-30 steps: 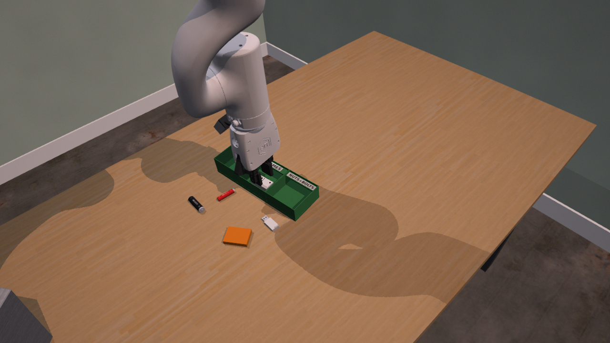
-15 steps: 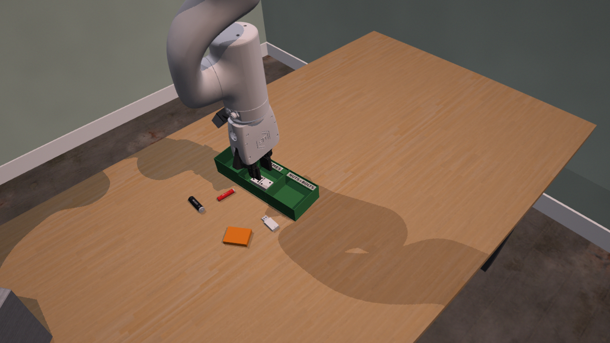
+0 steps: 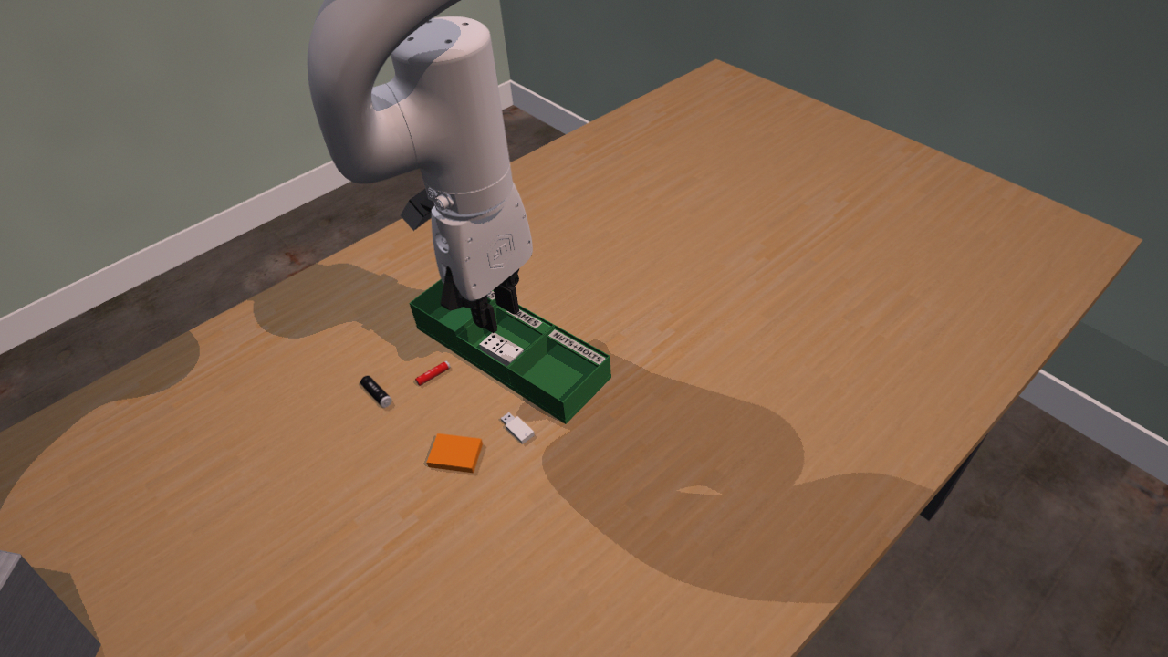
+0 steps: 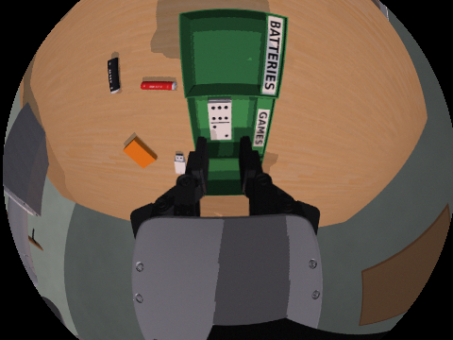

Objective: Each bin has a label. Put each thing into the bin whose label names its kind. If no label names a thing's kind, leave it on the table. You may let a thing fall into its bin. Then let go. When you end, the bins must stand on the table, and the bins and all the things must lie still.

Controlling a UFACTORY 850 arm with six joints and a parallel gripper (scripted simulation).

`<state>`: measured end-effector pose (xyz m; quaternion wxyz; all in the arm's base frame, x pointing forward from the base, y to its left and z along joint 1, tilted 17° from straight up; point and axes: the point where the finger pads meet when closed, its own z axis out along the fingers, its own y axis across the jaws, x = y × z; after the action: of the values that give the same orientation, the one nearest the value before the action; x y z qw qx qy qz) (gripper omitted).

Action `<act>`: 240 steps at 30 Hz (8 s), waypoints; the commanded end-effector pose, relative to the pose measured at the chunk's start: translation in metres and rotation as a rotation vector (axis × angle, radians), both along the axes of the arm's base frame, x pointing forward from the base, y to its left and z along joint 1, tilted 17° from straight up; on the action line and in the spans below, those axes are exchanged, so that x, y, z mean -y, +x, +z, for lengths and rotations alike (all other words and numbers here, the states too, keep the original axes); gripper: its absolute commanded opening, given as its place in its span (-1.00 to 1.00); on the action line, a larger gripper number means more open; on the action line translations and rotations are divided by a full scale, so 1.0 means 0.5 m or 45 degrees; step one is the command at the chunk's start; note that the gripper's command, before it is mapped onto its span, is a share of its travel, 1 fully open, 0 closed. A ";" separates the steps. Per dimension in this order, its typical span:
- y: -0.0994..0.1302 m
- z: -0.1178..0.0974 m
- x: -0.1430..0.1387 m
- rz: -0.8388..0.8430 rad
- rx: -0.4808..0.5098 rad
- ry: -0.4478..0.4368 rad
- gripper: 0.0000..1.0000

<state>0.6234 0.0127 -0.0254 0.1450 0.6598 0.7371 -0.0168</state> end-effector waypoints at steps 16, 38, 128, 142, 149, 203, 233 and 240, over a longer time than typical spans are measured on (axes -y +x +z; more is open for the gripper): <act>-0.207 -0.048 -0.093 -0.157 0.036 0.032 -0.44; -0.293 -0.069 -0.131 -0.157 0.036 0.032 -0.44; -0.255 -0.209 -0.095 -0.157 0.036 0.032 -1.00; -0.255 -0.209 -0.095 -0.157 0.036 0.032 -1.00; -0.255 -0.209 -0.095 -0.157 0.036 0.032 -1.00; -0.223 -0.072 -0.132 -0.157 0.036 0.032 -1.00; -0.002 -0.035 -0.165 0.000 0.001 0.001 -1.00; -0.007 -0.035 -0.164 0.000 0.001 0.001 -1.00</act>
<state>0.6194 0.0947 -0.0439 0.1510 0.6590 0.7368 -0.0095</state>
